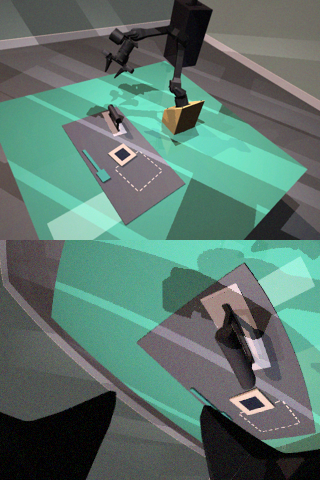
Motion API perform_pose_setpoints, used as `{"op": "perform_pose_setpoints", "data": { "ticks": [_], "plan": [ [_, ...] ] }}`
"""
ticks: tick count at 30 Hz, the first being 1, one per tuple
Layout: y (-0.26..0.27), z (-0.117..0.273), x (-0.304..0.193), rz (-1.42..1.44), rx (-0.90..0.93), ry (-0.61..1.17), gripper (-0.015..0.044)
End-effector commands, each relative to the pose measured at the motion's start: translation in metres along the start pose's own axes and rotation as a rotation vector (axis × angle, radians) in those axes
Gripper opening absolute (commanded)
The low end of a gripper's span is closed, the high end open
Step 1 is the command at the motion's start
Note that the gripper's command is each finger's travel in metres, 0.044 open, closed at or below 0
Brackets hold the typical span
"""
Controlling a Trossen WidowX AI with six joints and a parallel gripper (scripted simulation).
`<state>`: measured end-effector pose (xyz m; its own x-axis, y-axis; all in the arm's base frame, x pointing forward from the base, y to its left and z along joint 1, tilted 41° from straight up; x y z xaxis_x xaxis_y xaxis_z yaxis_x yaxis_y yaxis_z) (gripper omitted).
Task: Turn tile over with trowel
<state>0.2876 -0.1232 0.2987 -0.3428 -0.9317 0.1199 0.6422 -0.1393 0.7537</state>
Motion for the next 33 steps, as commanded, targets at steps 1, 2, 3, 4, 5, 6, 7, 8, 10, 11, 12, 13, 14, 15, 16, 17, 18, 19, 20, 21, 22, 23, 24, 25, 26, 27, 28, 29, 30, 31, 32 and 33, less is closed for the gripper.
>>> {"op": "perform_pose_setpoints", "data": {
  "ticks": [1, 2, 3, 4, 5, 6, 7, 8, 10, 11, 12, 13, 14, 15, 16, 17, 18, 19, 20, 21, 22, 23, 24, 25, 26, 27, 28, 29, 30, 31, 32, 33],
  "plan": [
    [-0.010, -0.021, -0.005, 0.063, -0.077, -0.026, 0.0270],
    [-0.013, -0.026, -0.007, 0.079, -0.099, -0.035, 0.0270],
    [-0.015, -0.032, -0.008, 0.095, -0.120, -0.044, 0.0270],
    [-0.018, -0.038, -0.010, 0.112, -0.142, -0.054, 0.0270],
    [-0.021, -0.043, -0.011, 0.129, -0.163, -0.063, 0.0270],
    [-0.024, -0.048, -0.013, 0.147, -0.184, -0.073, 0.0270],
    [-0.028, -0.054, -0.015, 0.165, -0.205, -0.083, 0.0270],
    [-0.031, -0.059, -0.016, 0.184, -0.226, -0.092, 0.0270],
    [-0.037, -0.068, -0.020, 0.223, -0.267, -0.112, 0.0270],
    [-0.040, -0.073, -0.022, 0.243, -0.287, -0.122, 0.0270],
    [-0.044, -0.078, -0.024, 0.264, -0.307, -0.131, 0.0270],
    [-0.047, -0.082, -0.025, 0.285, -0.326, -0.141, 0.0270],
    [-0.051, -0.087, -0.027, 0.307, -0.346, -0.151, 0.0270],
    [-0.054, -0.091, -0.029, 0.330, -0.365, -0.161, 0.0270],
    [-0.057, -0.095, -0.031, 0.352, -0.384, -0.172, 0.0270],
    [-0.061, -0.099, -0.033, 0.376, -0.402, -0.182, 0.0270],
    [-0.064, -0.103, -0.035, 0.399, -0.421, -0.192, 0.0270],
    [-0.068, -0.107, -0.037, 0.424, -0.439, -0.202, 0.0270],
    [-0.071, -0.110, -0.039, 0.448, -0.456, -0.213, 0.0270],
    [-0.075, -0.114, -0.041, 0.473, -0.474, -0.223, 0.0270],
    [-0.078, -0.117, -0.043, 0.499, -0.491, -0.233, 0.0270],
    [-0.082, -0.121, -0.045, 0.525, -0.508, -0.244, 0.0270],
    [-0.085, -0.124, -0.047, 0.551, -0.524, -0.255, 0.0270],
    [-0.088, -0.127, -0.049, 0.578, -0.540, -0.265, 0.0270],
    [-0.092, -0.130, -0.051, 0.605, -0.556, -0.276, 0.0270],
    [-0.095, -0.133, -0.053, 0.632, -0.571, -0.287, 0.0270],
    [-0.099, -0.136, -0.055, 0.660, -0.587, -0.298, 0.0270],
    [-0.102, -0.138, -0.057, 0.689, -0.601, -0.309, 0.0270],
    [-0.105, -0.141, -0.058, 0.712, -0.613, -0.318, 0.0270],
    [-0.106, -0.142, -0.059, 0.726, -0.620, -0.323, 0.0270],
    [-0.107, -0.142, -0.060, 0.731, -0.622, -0.325, 0.0270],
    [-0.107, -0.142, -0.060, 0.731, -0.622, -0.325, 0.0270]
  ]
}}
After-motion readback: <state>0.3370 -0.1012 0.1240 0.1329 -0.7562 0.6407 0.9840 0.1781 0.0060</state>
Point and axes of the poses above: the point midway between the two fingers, 35 mm back from their tips, its own z axis back along the fingers, its own y axis across the jaws, x = y × z, the point moved 1 cm from there along z, back along the fingers, and after that the axes turned 10 degrees about z, right-handed, at the moved point
